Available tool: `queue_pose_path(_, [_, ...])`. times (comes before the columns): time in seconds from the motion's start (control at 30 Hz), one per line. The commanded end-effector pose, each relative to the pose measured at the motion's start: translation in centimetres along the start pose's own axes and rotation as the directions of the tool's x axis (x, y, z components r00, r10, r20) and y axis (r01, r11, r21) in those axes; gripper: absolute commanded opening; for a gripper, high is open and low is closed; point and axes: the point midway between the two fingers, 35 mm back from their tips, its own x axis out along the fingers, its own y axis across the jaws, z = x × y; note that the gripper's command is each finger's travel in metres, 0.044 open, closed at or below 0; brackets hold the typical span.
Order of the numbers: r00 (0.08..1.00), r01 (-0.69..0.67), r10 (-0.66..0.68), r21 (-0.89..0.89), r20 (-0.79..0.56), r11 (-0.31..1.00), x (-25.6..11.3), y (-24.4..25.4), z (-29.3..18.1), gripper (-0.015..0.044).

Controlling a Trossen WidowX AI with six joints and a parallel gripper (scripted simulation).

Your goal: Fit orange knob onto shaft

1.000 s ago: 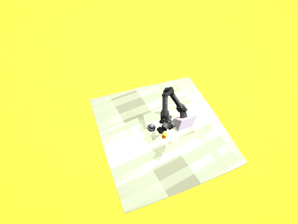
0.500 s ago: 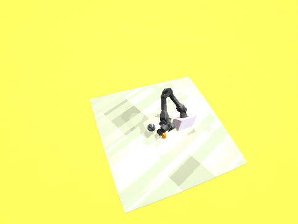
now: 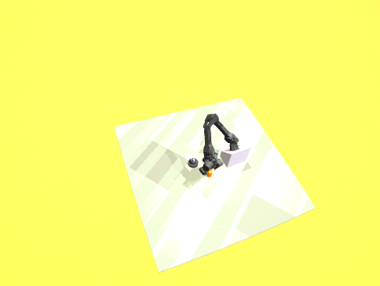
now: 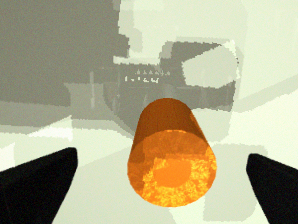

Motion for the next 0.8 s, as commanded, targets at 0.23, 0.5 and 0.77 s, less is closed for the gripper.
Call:
queue_pose_path(0.23, [1.0,0.004,-0.004,-0.01,0.007,1.0,1.8,-0.2,0.1,0.044])
queue_pose_path(0.5, [1.0,0.005,-0.005,-0.009,0.009,1.0,3.1,-0.3,0.1,0.044])
queue_pose_path(0.77, [1.0,0.005,-0.005,-0.009,0.01,1.0,3.8,-0.4,0.2,0.0387])
